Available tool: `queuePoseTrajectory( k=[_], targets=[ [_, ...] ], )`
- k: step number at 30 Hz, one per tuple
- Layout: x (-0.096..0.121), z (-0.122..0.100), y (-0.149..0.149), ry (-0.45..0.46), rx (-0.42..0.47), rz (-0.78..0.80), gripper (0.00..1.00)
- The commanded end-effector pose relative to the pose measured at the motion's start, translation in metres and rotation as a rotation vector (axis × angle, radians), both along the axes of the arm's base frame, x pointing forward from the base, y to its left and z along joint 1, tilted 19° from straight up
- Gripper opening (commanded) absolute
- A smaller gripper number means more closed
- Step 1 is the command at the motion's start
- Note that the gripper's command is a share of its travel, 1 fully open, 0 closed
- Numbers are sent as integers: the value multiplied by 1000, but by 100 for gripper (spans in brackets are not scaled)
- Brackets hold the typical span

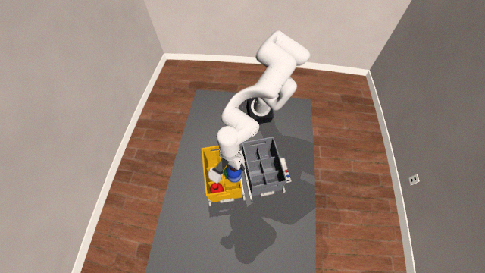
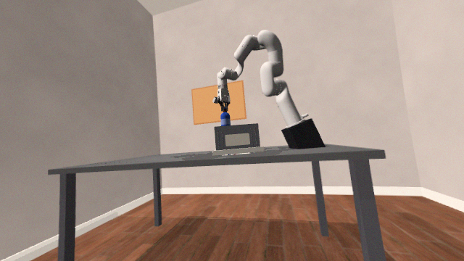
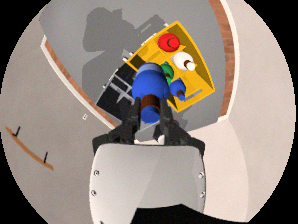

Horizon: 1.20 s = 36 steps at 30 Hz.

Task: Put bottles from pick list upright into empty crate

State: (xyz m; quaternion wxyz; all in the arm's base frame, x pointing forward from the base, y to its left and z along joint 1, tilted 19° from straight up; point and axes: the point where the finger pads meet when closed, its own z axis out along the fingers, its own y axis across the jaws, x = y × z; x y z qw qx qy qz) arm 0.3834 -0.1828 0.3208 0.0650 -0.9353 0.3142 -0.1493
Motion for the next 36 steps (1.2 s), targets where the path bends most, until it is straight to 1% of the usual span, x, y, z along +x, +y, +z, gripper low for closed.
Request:
queuePoseTrajectory(
  k=[1,36],
  targets=[
    [-5,0,3,-4,-3,-1,0],
    [-55,-16,36,-4,-2,0,0]
  ],
)
